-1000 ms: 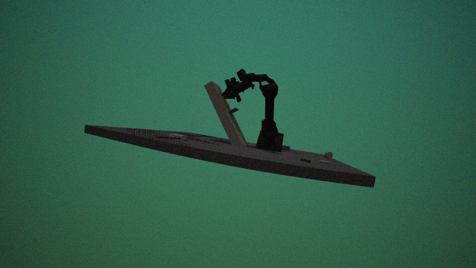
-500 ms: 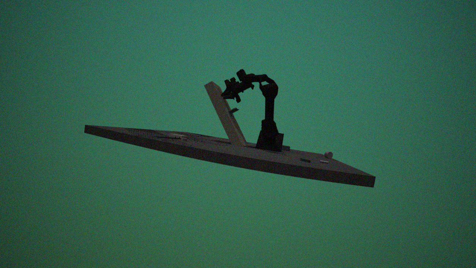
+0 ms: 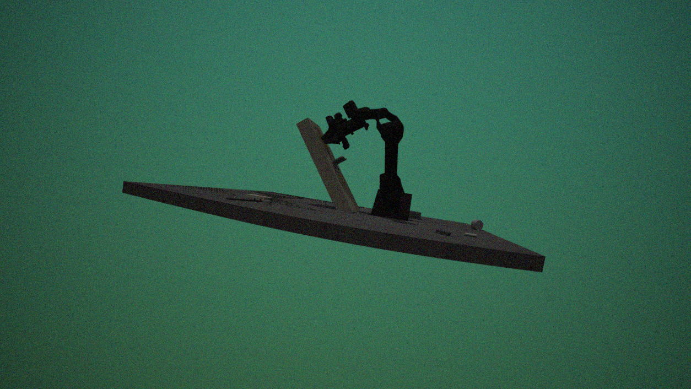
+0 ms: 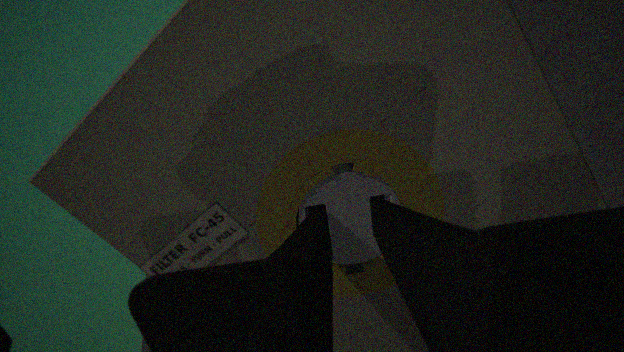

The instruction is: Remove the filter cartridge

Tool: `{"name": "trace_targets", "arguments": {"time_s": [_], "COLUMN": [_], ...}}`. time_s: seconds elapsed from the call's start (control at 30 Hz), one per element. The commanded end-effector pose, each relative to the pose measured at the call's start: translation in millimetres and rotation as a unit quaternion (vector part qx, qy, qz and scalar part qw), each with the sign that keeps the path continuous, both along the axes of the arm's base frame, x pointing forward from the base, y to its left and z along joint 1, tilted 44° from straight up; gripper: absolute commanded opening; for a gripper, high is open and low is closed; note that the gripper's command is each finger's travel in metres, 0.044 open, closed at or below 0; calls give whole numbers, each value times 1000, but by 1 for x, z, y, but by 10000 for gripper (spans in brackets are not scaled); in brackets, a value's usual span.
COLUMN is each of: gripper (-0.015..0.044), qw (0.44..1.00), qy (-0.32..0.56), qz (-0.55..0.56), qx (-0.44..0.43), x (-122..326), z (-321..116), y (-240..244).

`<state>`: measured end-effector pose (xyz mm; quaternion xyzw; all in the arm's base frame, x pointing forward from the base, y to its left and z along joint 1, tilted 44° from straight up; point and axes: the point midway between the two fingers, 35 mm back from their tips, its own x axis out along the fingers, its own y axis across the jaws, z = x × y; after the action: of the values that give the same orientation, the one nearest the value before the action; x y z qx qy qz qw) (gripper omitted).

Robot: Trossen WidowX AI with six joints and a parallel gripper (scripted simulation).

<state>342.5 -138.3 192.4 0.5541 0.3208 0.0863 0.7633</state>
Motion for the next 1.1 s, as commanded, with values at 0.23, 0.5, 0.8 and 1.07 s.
{"name": "trace_targets", "arguments": {"time_s": [0.23,0.5,0.8,1.07], "gripper": [0,0,0,0], "qw": [1000,993,963,916], "qy": [-1,-54,-128,-192], "qz": [1,48,109,161], "qx": [-3,-93,-212,-314], "x": [0,4,4,5], "z": [0,-2,-2,-2], "y": [0,3,3,3]}}
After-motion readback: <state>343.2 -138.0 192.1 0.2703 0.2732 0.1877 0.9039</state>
